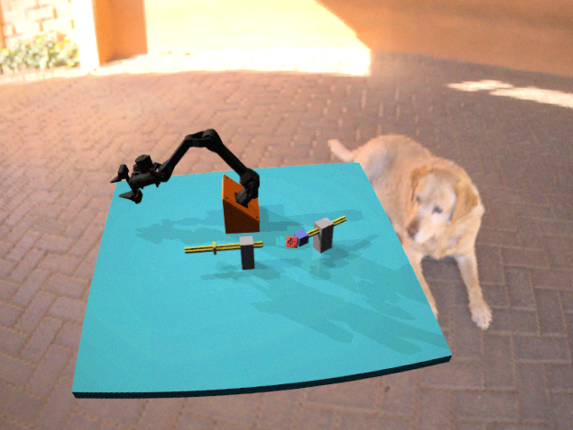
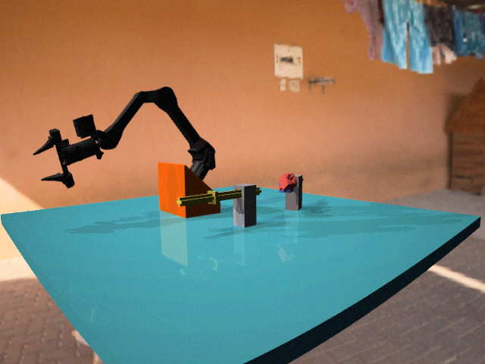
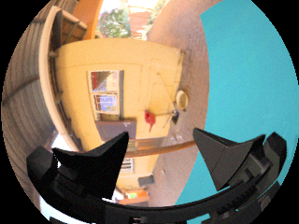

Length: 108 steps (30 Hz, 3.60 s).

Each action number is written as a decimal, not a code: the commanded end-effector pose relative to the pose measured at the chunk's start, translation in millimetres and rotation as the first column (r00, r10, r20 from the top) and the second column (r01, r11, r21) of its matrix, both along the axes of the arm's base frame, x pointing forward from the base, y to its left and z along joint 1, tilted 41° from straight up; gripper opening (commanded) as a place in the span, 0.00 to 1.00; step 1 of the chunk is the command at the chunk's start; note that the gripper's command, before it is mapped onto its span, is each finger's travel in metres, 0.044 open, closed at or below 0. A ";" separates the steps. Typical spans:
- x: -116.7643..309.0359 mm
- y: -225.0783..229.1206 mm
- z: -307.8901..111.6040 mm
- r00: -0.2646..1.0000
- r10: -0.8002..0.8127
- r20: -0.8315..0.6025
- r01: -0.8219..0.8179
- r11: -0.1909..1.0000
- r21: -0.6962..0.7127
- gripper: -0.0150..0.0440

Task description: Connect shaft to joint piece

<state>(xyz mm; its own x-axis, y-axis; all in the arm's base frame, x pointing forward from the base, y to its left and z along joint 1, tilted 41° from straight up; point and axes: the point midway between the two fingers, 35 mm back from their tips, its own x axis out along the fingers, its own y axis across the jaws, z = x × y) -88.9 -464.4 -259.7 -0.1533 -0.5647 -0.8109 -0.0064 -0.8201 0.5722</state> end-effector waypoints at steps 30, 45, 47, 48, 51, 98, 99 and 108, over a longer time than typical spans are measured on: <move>2.1 -46.8 8.1 0.573 -0.803 0.164 0.787 0.595 0.163 1.00; 8.8 -53.9 45.9 0.140 -0.973 0.186 0.982 0.161 0.103 1.00; 9.8 -53.9 51.8 0.089 -0.977 0.194 0.990 0.108 0.089 1.00; 10.1 -51.4 51.5 0.076 -0.979 0.189 0.992 0.093 0.086 1.00; 10.1 -50.2 51.3 0.071 -0.980 0.186 0.993 0.088 0.084 1.00; 478.6 268.6 385.5 0.798 -0.521 0.303 0.092 0.602 0.794 1.00; 479.5 278.3 390.2 0.806 -0.508 0.305 0.072 0.595 0.801 1.00; 475.4 386.9 444.4 0.862 -0.414 0.293 -0.075 0.467 0.881 1.00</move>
<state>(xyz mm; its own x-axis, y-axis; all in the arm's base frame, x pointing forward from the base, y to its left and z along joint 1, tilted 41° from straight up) 391.3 -118.3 164.1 0.3214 0.3642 -0.8741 -0.2938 -0.8392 -0.4577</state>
